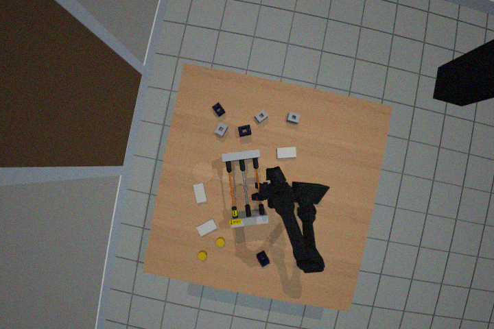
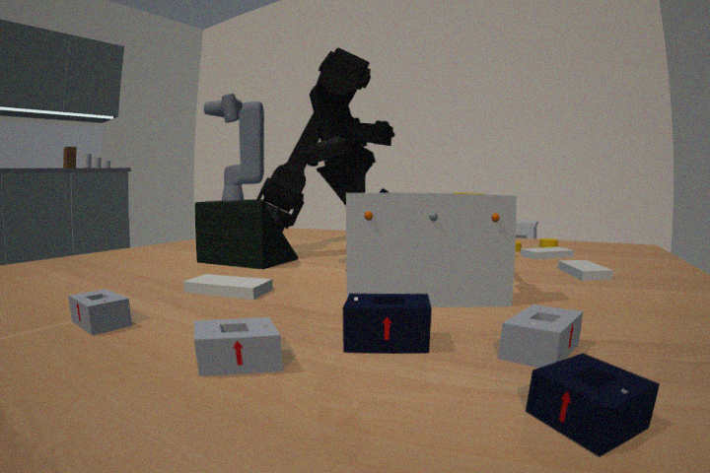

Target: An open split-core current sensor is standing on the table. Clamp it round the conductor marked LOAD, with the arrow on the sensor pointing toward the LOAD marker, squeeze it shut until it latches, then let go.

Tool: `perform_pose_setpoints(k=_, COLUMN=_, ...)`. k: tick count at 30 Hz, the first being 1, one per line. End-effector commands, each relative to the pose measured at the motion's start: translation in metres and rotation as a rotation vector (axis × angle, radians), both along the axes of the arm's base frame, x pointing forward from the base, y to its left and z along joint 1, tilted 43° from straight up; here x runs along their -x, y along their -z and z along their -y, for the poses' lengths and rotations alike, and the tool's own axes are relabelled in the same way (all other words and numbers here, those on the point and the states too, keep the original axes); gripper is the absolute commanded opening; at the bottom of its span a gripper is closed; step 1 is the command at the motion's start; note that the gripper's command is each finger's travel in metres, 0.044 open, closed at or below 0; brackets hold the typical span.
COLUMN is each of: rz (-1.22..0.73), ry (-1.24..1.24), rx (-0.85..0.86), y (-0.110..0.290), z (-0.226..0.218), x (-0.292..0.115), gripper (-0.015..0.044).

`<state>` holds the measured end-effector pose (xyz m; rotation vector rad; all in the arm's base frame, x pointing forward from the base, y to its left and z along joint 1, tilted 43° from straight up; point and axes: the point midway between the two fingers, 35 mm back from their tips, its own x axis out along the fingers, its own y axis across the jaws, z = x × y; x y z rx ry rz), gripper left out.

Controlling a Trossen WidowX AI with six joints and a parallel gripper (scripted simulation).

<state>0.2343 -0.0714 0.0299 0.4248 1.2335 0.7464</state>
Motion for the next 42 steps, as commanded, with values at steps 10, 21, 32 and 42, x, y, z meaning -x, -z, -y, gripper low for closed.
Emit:
perform_pose_setpoints(k=10, rz=-0.003, ry=0.002, rx=-0.007, y=0.015, z=-0.017, x=-0.003, gripper=0.0284)
perform_pose_setpoints(k=21, rz=-0.002, ry=0.001, rx=-0.009, y=0.027, z=-0.031, x=-0.005, gripper=0.0284)
perform_pose_setpoints(k=32, rz=-0.001, ry=-0.002, rx=-0.002, y=0.029, z=-0.031, x=-0.005, gripper=0.025)
perform_pose_setpoints(k=42, rz=-0.001, ry=-0.002, rx=-0.002, y=0.029, z=-0.031, x=-0.005, gripper=0.0184)
